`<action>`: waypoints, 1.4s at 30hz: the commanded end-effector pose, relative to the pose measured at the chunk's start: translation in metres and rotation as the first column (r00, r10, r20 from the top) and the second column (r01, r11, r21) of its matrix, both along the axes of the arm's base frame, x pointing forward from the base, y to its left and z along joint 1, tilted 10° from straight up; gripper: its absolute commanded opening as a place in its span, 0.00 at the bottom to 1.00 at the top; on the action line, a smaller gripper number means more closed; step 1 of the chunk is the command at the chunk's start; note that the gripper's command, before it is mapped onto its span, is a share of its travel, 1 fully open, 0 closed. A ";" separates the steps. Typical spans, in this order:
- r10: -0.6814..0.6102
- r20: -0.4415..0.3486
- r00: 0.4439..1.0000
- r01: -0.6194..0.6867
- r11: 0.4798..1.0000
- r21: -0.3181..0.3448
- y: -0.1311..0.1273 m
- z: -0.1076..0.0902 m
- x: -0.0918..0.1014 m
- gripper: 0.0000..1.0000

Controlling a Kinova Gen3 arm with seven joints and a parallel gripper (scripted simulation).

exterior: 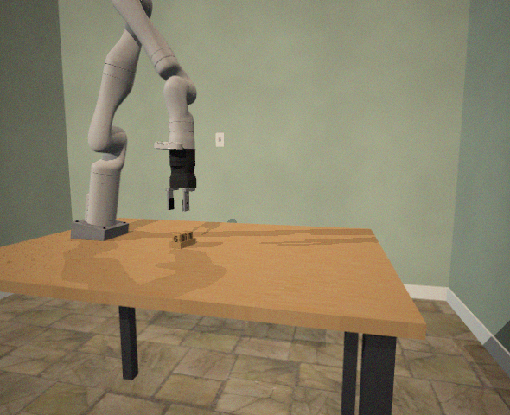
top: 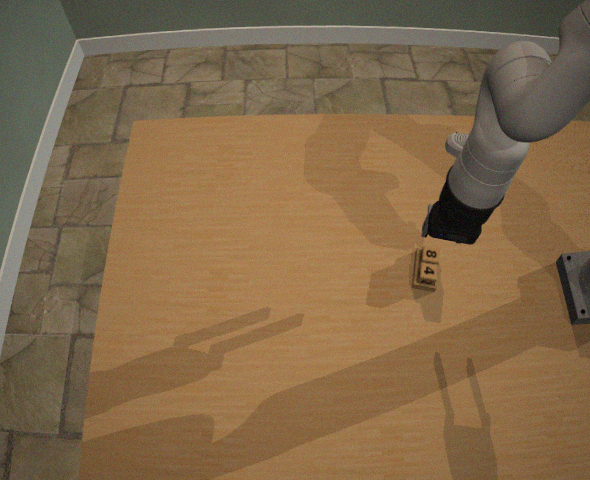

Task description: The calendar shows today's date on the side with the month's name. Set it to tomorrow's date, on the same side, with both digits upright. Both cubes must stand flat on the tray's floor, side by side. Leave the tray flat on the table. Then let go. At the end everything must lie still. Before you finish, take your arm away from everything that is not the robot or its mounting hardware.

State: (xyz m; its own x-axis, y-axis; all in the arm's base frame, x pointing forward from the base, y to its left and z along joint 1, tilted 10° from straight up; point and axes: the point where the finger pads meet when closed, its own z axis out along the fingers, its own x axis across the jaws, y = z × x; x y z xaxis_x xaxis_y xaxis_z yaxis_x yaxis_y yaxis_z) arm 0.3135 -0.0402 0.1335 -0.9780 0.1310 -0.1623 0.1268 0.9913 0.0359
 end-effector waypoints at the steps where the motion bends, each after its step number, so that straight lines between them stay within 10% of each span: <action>1: 0.000 0.001 1.000 0.000 1.000 0.000 0.000 0.000 0.000 1.00; 15: 0.000 0.001 1.000 0.000 1.000 0.000 0.000 0.005 0.000 1.00; 42: 0.000 0.001 1.000 0.000 1.000 0.000 -0.001 0.071 -0.012 1.00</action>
State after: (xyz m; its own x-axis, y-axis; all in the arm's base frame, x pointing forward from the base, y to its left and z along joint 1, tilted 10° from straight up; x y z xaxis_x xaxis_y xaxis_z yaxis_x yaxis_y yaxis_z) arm 0.3007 -0.0411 0.2025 -0.9789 0.1309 -0.1568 0.1268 0.9913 0.0355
